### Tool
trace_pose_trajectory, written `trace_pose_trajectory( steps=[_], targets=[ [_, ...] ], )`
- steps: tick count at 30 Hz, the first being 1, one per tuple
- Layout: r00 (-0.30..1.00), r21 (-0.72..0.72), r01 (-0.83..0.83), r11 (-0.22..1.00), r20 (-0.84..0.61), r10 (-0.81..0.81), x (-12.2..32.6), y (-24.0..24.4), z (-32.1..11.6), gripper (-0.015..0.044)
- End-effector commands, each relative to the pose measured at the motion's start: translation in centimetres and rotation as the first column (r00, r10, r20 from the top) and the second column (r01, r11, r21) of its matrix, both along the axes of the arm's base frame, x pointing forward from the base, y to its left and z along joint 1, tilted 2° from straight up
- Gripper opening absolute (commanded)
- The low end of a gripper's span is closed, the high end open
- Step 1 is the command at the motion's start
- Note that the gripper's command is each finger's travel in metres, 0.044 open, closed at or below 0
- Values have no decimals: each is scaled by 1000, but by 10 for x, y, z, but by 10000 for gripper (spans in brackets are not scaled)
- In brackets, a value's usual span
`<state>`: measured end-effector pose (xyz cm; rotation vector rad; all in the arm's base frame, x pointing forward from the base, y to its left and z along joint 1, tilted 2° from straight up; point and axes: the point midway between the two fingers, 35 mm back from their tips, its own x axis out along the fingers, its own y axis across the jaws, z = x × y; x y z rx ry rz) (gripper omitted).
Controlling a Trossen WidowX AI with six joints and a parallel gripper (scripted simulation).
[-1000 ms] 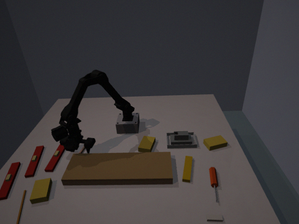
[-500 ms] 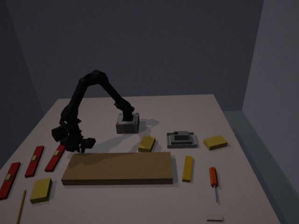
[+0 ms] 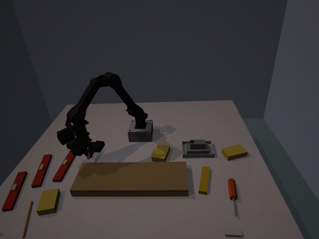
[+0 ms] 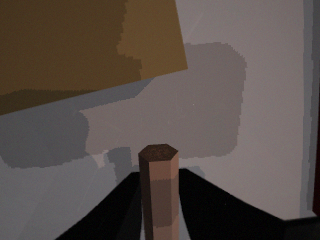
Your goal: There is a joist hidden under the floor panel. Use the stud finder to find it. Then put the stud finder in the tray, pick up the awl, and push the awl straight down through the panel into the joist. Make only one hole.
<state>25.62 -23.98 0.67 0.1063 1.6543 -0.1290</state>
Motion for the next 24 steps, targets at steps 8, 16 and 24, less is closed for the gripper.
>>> trace_pose_trajectory(
  steps=[8,16,24],
  targets=[
    [1000,-13,2,1000,12,-2,-1,4,86,0],
    [998,37,-7,999,59,5,-9,5,89,0],
    [971,162,-52,985,239,12,-31,9,100,0]
  ],
)
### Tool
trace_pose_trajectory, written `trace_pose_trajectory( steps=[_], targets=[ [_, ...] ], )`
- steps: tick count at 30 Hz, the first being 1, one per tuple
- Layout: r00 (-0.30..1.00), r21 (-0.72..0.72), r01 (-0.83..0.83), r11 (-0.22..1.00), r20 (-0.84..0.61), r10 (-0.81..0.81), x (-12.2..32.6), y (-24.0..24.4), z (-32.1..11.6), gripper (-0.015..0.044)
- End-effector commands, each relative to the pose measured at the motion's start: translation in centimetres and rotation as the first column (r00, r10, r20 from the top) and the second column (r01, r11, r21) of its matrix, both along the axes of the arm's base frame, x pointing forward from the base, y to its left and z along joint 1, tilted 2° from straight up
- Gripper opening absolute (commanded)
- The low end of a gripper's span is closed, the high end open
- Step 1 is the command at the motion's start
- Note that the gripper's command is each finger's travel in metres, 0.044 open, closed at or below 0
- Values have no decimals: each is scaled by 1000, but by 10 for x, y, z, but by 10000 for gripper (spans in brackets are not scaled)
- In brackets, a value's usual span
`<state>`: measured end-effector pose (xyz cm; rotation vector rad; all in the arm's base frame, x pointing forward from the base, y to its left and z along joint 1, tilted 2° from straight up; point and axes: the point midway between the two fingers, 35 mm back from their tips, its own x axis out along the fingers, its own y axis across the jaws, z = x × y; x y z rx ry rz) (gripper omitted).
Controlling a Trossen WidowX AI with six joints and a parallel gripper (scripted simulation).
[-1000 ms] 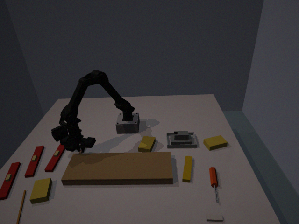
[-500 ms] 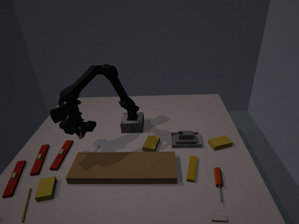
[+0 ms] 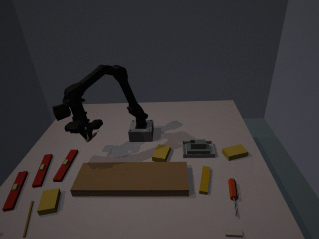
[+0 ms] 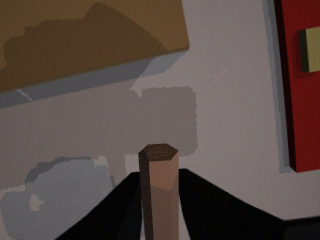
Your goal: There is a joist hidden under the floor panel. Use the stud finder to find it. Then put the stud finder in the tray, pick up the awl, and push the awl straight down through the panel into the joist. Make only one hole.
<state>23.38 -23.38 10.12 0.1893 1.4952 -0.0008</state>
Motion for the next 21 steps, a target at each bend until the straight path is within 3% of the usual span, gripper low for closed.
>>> trace_pose_trajectory(
  steps=[1,11,21],
  targets=[
    [995,55,-16,998,98,11,-11,3,7,0],
    [928,116,-63,991,372,16,-33,8,28,0],
    [772,66,-88,994,635,26,-52,12,55,0]
  ],
)
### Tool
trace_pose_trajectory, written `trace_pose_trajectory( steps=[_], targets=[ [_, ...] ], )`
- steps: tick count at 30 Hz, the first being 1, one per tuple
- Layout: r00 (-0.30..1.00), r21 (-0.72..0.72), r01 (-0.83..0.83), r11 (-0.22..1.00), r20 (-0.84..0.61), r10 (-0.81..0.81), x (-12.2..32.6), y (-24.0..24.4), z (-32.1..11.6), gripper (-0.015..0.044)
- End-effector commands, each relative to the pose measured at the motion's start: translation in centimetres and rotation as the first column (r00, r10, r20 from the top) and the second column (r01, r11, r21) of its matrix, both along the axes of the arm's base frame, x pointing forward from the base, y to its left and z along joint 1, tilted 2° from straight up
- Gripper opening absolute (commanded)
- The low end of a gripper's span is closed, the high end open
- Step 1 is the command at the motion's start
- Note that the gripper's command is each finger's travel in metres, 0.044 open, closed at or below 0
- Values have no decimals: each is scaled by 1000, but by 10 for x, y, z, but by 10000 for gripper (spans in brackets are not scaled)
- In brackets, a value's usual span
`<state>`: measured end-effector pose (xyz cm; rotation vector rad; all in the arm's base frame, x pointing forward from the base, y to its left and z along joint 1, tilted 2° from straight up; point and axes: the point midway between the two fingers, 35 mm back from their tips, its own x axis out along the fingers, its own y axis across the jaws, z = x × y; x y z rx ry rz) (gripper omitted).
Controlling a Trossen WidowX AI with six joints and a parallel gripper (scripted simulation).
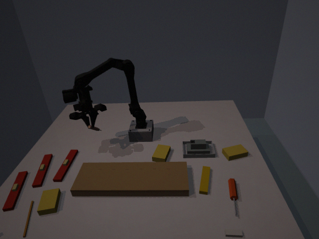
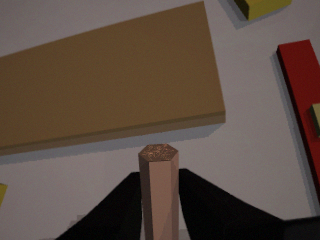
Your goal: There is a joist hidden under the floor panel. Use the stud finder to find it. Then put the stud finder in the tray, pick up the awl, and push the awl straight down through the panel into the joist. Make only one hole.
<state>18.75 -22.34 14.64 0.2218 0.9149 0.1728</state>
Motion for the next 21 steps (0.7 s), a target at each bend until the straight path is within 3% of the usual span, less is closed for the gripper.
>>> trace_pose_trajectory(
  steps=[1,14,21],
  targets=[
    [991,-29,9,1000,132,-5,-8,2,13,0],
    [865,-190,122,974,502,-11,-35,3,55,0],
    [871,-187,107,977,491,-1,-30,3,51,0]
  ],
)
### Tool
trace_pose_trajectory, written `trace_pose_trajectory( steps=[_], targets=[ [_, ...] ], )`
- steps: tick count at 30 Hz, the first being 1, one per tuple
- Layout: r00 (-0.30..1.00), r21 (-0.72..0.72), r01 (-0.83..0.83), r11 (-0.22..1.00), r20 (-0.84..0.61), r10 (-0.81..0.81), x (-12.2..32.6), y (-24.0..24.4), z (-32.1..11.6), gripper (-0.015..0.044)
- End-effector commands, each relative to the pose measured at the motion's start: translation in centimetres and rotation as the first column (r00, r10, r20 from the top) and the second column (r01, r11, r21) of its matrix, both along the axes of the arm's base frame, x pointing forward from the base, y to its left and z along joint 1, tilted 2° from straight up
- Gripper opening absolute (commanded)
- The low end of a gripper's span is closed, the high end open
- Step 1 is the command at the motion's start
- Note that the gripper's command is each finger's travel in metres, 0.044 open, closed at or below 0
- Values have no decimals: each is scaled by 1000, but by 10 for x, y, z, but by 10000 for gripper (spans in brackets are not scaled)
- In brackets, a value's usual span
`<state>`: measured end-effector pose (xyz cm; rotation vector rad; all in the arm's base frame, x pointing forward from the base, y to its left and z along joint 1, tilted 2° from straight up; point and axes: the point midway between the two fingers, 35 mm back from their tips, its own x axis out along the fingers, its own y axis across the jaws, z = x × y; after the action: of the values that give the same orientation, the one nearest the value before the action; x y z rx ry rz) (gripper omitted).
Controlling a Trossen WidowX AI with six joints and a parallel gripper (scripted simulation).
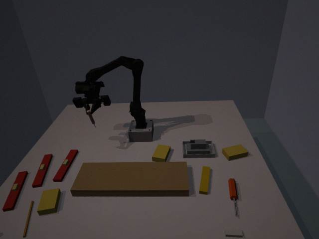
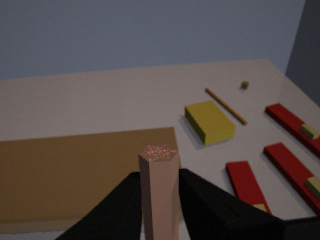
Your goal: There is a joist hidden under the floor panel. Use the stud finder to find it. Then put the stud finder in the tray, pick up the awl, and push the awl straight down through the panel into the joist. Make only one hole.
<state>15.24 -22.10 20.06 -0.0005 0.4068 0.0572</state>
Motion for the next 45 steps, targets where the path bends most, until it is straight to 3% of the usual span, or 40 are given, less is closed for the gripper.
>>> trace_pose_trajectory(
  steps=[1,21,45],
  targets=[
    [1000,5,-25,1000,-9,25,9,1,-6,0],
    [979,-12,-204,979,-22,204,88,26,-47,0],
    [909,-37,-412,910,52,414,176,109,-72,0]
  ],
)
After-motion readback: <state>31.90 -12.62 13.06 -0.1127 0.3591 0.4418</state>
